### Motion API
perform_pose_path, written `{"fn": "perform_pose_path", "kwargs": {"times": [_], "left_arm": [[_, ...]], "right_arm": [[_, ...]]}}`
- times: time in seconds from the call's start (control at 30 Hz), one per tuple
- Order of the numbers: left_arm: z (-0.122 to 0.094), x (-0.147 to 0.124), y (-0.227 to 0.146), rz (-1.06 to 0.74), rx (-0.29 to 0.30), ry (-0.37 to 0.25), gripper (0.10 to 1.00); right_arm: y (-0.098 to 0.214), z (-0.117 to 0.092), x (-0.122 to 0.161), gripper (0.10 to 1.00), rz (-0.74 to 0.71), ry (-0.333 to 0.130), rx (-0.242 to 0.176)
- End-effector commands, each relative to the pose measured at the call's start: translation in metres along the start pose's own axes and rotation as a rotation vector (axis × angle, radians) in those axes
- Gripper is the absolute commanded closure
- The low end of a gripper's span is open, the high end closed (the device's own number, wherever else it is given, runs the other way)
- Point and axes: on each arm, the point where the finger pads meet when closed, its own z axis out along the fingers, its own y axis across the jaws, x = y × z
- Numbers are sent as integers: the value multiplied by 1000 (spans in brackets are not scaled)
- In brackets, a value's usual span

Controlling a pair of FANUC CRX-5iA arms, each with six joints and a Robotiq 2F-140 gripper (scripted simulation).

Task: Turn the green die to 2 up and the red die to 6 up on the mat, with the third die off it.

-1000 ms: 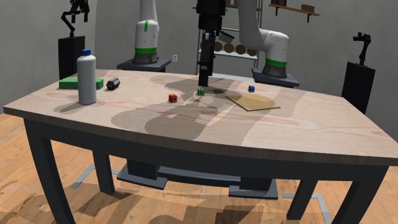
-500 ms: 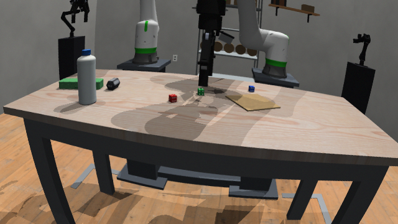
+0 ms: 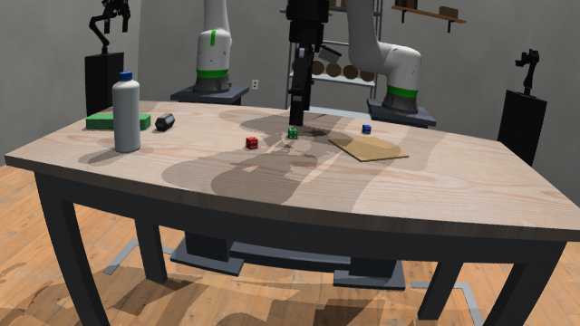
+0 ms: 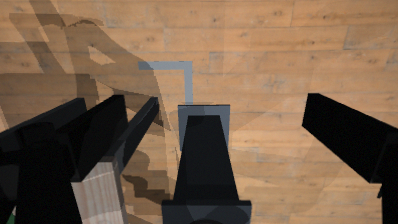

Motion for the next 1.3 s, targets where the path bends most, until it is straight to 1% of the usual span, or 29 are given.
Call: {"fn": "perform_pose_path", "kwargs": {"times": [0.0, 0.2, 0.27, 0.37, 0.53, 0.77, 0.83, 1.07, 1.17, 1.27], "left_arm": [[-1, 0, 0, 0, -2, -1, 98], [-1, 11, -8, 0, -2, -1, 98], [-1, 11, -8, 0, -2, -1, 98], [-1, 23, -15, 0, -2, -1, 98], [-1, 51, -35, 0, -2, -1, 98], [-1, 103, -70, 0, -2, -1, 98], [-1, 103, -70, 0, -2, -1, 98], [-1, 153, -104, 0, -2, -1, 98], [-1, 167, -114, 0, -2, -1, 98], [-1, 175, -120, 0, -2, -1, 98]], "right_arm": [[0, -1, 0, 98, 0, 2, 0], [0, -1, 0, 98, 0, 2, 0], [0, -1, 0, 98, 0, 2, 0], [0, -1, 0, 98, 0, 2, 0], [0, -1, 0, 98, 0, 2, 0], [0, -1, 0, 98, 0, 2, 0], [0, -1, 0, 98, 0, 2, 0], [0, -1, 0, 98, 0, 2, 0], [0, -1, 0, 98, 0, 2, 0], [0, -1, 0, 98, 0, 2, 0]]}}
